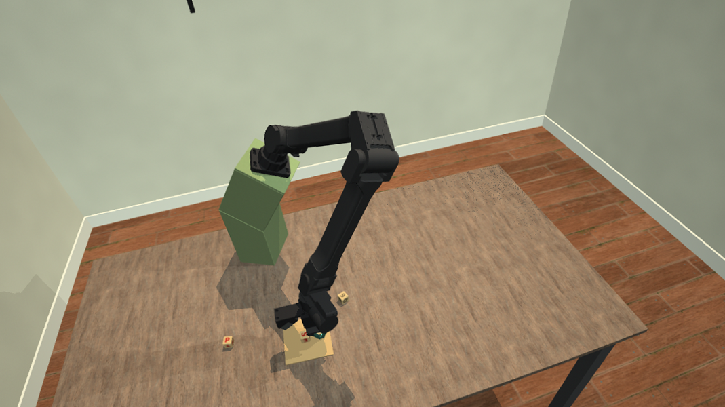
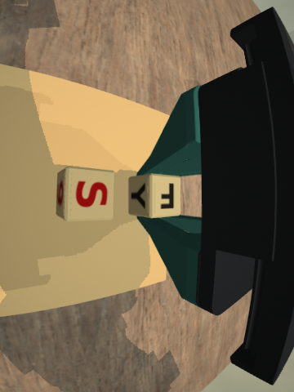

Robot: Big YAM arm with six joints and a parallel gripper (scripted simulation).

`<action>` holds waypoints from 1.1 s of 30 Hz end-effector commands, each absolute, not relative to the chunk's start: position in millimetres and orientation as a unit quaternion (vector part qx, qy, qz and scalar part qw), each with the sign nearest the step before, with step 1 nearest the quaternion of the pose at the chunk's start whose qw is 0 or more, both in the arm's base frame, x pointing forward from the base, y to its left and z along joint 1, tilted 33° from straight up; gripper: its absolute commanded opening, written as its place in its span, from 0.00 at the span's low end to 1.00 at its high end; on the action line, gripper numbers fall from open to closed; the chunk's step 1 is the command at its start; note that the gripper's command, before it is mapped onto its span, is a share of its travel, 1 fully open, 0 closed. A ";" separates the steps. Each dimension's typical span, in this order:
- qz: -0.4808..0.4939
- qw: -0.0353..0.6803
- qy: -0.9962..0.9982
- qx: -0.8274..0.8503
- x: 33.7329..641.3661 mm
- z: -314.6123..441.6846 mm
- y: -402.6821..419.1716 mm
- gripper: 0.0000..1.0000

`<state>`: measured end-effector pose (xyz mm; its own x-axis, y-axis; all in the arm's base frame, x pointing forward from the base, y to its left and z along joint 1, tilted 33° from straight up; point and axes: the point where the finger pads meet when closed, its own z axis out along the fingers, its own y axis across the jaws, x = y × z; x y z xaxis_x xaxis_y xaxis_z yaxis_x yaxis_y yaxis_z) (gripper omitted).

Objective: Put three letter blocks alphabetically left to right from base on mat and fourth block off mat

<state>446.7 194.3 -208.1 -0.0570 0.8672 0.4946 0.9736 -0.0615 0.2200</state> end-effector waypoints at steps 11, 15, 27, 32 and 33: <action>-0.262 0.101 -0.672 -0.685 441.9 -211.5 192.8 0.20; -0.261 0.101 -0.673 -0.685 441.8 -212.7 194.0 0.20; -0.263 0.100 -0.673 -0.684 443.0 -211.3 194.5 0.20; -0.263 0.100 -0.673 -0.684 443.0 -211.3 194.5 0.24; -0.263 0.100 -0.673 -0.684 443.0 -211.3 194.5 0.24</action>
